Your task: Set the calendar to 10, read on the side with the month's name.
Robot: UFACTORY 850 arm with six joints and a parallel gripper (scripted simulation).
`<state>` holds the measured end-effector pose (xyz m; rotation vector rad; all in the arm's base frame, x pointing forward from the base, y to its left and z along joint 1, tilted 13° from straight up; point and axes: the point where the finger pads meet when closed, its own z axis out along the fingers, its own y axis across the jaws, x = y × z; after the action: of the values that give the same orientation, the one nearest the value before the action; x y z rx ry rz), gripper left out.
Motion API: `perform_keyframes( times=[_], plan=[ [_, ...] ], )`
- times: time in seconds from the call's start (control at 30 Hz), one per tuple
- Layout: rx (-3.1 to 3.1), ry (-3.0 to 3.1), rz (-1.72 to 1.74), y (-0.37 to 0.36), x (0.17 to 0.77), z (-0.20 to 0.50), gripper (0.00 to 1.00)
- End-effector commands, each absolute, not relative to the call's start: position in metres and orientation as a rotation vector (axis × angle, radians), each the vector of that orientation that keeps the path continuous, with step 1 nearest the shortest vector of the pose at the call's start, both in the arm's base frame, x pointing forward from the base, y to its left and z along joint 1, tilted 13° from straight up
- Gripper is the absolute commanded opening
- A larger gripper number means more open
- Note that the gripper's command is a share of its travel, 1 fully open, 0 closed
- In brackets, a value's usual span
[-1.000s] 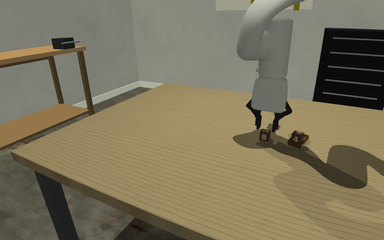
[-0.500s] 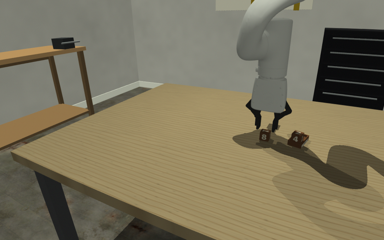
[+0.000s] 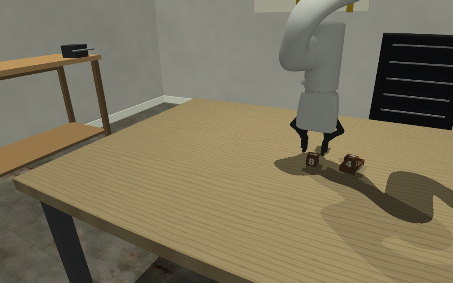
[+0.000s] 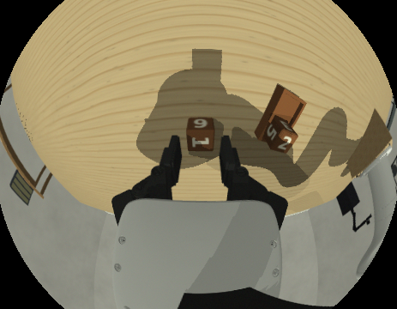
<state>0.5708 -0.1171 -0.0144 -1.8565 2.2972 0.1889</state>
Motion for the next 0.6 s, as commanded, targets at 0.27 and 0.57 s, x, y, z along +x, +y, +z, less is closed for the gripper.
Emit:
perform_keyframes(
  times=[0.27,0.57],
  plan=[
    [-1.856,2.297,0.186,-0.1175,0.5718,-0.0136,0.47],
    [-1.856,2.296,0.186,-0.1182,0.5716,-0.0106,0.47]
  ],
)
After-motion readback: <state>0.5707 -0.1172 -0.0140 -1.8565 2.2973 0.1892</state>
